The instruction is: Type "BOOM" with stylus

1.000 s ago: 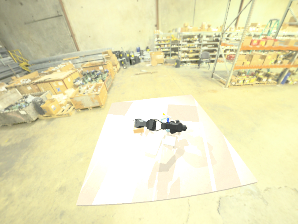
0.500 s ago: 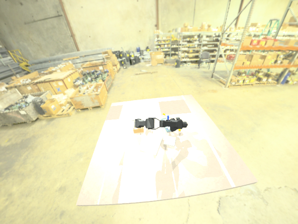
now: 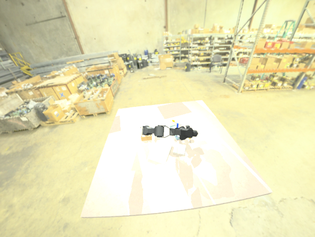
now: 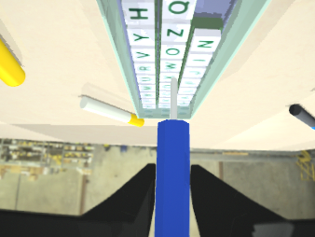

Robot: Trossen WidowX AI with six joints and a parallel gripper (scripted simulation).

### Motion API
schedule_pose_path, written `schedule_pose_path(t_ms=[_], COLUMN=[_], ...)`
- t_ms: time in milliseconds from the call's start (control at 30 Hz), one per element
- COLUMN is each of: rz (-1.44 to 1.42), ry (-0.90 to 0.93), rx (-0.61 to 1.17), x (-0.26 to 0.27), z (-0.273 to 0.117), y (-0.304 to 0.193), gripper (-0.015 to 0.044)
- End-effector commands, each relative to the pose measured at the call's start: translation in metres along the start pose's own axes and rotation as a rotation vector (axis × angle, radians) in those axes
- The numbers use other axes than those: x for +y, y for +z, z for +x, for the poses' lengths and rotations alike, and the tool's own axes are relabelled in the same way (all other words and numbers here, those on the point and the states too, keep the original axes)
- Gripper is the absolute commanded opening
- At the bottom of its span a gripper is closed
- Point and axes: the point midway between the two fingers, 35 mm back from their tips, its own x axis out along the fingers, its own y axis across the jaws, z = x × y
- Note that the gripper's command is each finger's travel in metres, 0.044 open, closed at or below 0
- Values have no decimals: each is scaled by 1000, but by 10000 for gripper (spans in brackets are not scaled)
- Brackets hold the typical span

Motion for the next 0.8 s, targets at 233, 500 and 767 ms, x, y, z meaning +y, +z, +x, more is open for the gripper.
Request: schedule_pose_path(t_ms=[233,500,767], rz=[-6,-6,-6], ry=[2,2,2], rx=[-2,-3,-3], x=[2,2,2], z=[3,5,7], y=[4,8,12], gripper=[81,81,81])
